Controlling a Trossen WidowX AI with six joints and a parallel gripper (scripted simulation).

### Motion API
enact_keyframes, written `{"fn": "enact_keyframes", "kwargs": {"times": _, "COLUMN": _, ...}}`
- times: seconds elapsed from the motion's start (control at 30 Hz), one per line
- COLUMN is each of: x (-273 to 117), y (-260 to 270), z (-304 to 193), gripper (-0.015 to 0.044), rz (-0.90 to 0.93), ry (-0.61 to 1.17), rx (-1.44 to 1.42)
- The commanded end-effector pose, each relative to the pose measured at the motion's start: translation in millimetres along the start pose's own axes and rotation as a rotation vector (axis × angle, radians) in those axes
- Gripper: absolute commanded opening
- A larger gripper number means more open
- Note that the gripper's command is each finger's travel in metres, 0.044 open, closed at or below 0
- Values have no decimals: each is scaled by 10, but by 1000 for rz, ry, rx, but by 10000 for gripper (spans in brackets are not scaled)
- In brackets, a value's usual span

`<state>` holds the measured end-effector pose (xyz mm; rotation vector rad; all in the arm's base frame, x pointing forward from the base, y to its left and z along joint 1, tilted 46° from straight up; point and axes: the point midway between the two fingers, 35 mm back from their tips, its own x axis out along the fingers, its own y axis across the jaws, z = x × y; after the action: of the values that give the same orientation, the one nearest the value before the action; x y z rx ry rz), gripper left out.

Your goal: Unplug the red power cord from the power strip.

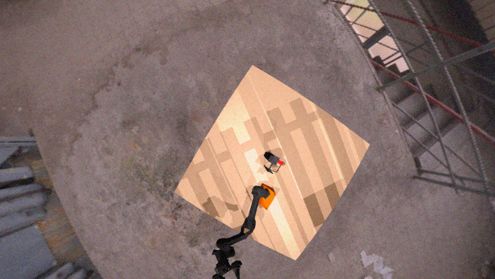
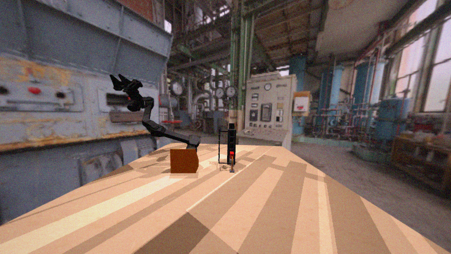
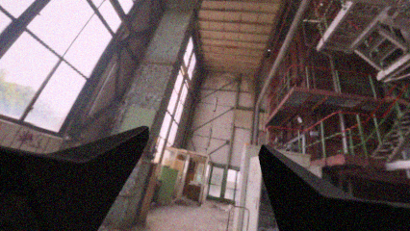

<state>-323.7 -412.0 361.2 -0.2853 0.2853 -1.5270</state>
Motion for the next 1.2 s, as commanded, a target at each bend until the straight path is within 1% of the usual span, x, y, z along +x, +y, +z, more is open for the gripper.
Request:
{"fn": "enact_keyframes", "kwargs": {"times": 0.0, "x": -1, "y": 0, "z": 13, "gripper": 374, "rz": -1, "ry": -2, "rx": -3}}
{"fn": "enact_keyframes", "kwargs": {"times": 0.07, "x": -14, "y": 4, "z": 116, "gripper": 321, "rz": -5, "ry": -20, "rx": -30}}
{"fn": "enact_keyframes", "kwargs": {"times": 0.17, "x": -67, "y": 29, "z": 465, "gripper": 243, "rz": -22, "ry": -82, "rx": -121}}
{"fn": "enact_keyframes", "kwargs": {"times": 0.27, "x": -249, "y": -65, "z": 813, "gripper": 164, "rz": -100, "ry": -129, "rx": -255}}
{"fn": "enact_keyframes", "kwargs": {"times": 0.47, "x": -746, "y": -194, "z": 1584, "gripper": 160, "rz": -295, "ry": -219, "rx": -557}}
{"fn": "enact_keyframes", "kwargs": {"times": 0.63, "x": -1229, "y": -156, "z": 2248, "gripper": 160, "rz": -474, "ry": -289, "rx": -812}}
{"fn": "enact_keyframes", "kwargs": {"times": 0.77, "x": -1606, "y": 98, "z": 2738, "gripper": 160, "rz": -543, "ry": -366, "rx": -980}}
{"fn": "enact_keyframes", "kwargs": {"times": 0.97, "x": -2099, "y": 397, "z": 3320, "gripper": 160, "rz": -730, "ry": -434, "rx": -1227}}
{"fn": "enact_keyframes", "kwargs": {"times": 1.17, "x": -2640, "y": 897, "z": 3881, "gripper": 160, "rz": -948, "ry": -508, "rx": -1495}}
